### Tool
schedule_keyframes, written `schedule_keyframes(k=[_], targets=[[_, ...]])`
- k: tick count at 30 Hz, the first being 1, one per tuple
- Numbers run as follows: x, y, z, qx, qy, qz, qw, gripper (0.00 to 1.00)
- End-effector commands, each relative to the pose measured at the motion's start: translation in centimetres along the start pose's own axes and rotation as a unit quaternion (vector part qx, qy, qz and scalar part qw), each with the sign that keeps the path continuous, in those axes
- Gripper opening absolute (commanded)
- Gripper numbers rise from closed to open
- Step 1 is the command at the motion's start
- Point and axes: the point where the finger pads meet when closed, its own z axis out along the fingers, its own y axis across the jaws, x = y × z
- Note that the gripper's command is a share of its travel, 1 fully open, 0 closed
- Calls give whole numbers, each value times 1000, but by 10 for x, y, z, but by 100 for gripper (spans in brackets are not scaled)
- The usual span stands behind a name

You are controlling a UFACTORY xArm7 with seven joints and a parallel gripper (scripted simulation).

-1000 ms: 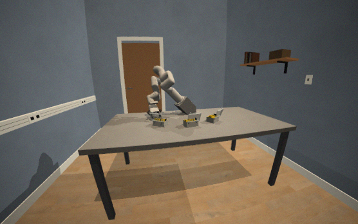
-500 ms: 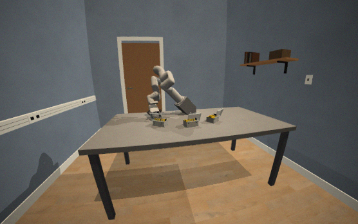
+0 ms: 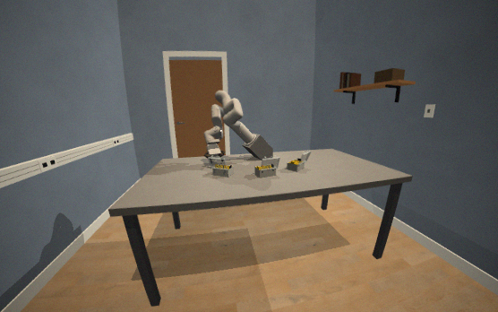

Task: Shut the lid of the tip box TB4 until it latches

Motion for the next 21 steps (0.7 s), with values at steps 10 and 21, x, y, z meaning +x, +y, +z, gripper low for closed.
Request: schedule_keyframes(k=[10,21], targets=[[46,0,-49,1,1,0,1000,100],[85,0,-88,0,0,0,1000,100]])
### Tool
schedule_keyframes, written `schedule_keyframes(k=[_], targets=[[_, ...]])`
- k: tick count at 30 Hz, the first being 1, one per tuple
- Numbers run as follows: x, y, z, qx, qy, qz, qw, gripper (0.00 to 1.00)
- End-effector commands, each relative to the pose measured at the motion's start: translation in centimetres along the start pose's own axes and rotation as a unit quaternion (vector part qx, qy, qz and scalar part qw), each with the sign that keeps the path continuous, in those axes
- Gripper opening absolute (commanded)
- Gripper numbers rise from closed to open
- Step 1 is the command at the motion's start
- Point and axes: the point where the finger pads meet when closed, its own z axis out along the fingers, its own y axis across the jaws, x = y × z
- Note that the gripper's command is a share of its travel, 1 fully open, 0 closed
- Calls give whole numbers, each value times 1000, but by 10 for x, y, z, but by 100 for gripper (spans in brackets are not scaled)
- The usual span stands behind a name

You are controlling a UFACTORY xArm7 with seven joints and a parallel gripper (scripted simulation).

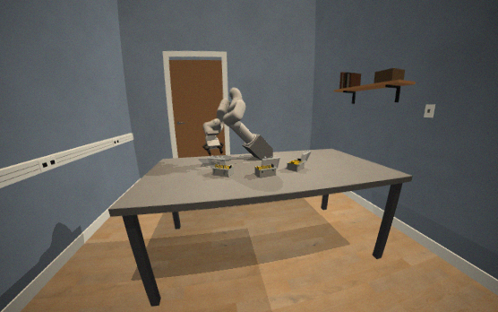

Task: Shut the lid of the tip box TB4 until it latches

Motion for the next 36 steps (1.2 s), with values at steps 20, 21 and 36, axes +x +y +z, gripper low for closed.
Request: schedule_keyframes(k=[20,21,36], targets=[[38,-8,-54,2,3,1,1000,100],[38,-8,-54,2,3,1,1000,100],[38,-8,-55,52,-10,-121,991,100]])
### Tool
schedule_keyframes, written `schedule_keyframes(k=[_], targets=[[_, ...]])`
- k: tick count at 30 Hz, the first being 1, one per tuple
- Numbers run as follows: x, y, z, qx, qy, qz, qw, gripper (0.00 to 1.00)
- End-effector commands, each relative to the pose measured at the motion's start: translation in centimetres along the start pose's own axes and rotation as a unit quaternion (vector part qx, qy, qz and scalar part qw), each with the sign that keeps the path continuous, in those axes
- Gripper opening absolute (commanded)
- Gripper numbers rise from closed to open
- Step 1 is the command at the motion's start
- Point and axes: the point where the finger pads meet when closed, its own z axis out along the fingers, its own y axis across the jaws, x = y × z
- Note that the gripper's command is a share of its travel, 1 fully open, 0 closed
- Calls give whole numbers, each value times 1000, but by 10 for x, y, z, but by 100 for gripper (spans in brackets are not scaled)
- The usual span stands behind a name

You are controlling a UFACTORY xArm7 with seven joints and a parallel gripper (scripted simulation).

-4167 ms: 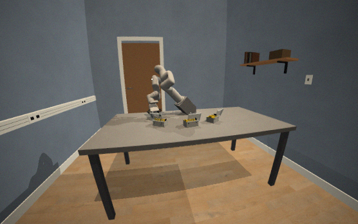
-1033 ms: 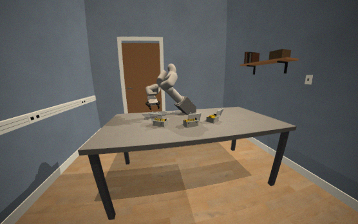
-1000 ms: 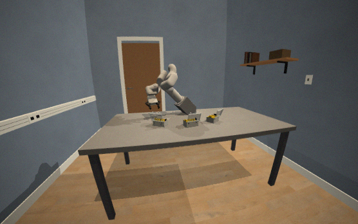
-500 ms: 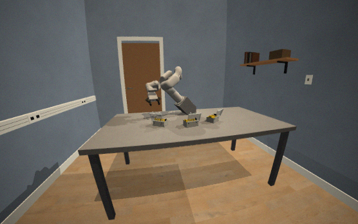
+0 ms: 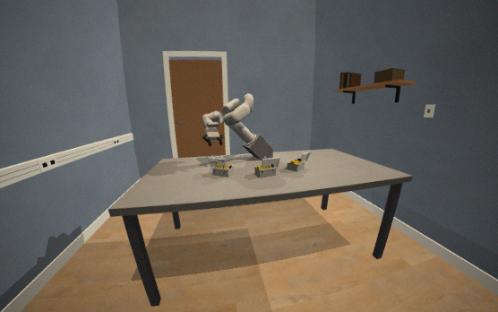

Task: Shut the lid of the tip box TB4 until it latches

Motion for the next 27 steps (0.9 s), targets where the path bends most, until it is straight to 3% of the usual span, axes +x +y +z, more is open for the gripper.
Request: schedule_keyframes(k=[1,3,8,18,20,27], targets=[[0,0,-1,39,-9,-87,995,100],[0,0,-1,39,-9,-87,995,100],[0,0,-1,70,-17,-163,984,100],[0,0,-1,131,-33,-311,941,100],[0,0,-1,131,-33,-311,941,100],[0,0,-1,172,-43,-410,895,100]])
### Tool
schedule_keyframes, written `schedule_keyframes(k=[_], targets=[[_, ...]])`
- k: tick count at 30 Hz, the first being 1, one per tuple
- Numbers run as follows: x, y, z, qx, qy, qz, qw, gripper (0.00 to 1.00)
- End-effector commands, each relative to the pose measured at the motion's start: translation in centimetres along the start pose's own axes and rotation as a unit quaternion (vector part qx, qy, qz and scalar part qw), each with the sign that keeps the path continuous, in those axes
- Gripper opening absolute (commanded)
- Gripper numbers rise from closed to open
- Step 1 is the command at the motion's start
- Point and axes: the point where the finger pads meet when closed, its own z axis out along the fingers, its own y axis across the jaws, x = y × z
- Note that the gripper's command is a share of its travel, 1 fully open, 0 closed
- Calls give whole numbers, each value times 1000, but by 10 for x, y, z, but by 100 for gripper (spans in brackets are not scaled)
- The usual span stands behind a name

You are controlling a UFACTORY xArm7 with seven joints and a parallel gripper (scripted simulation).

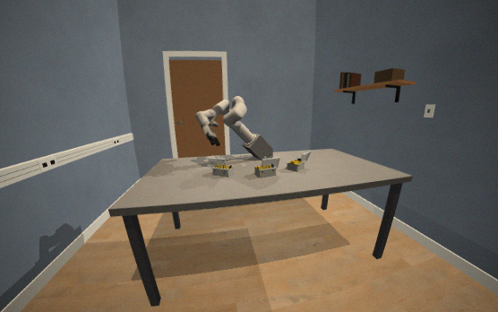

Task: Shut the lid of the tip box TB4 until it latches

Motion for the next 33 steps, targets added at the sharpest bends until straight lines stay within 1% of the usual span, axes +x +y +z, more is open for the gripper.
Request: schedule_keyframes(k=[1,8,10,14,19,25,27,33], targets=[[0,0,0,40,-7,-89,995,100],[0,0,0,84,-19,-195,977,100],[0,0,0,84,-19,-195,977,100],[0,0,0,108,-25,-255,961,100],[0,0,0,138,-32,-327,934,100],[0,0,0,173,-41,-412,894,100],[0,0,0,173,-41,-412,894,100],[0,0,0,205,-50,-492,845,100]])
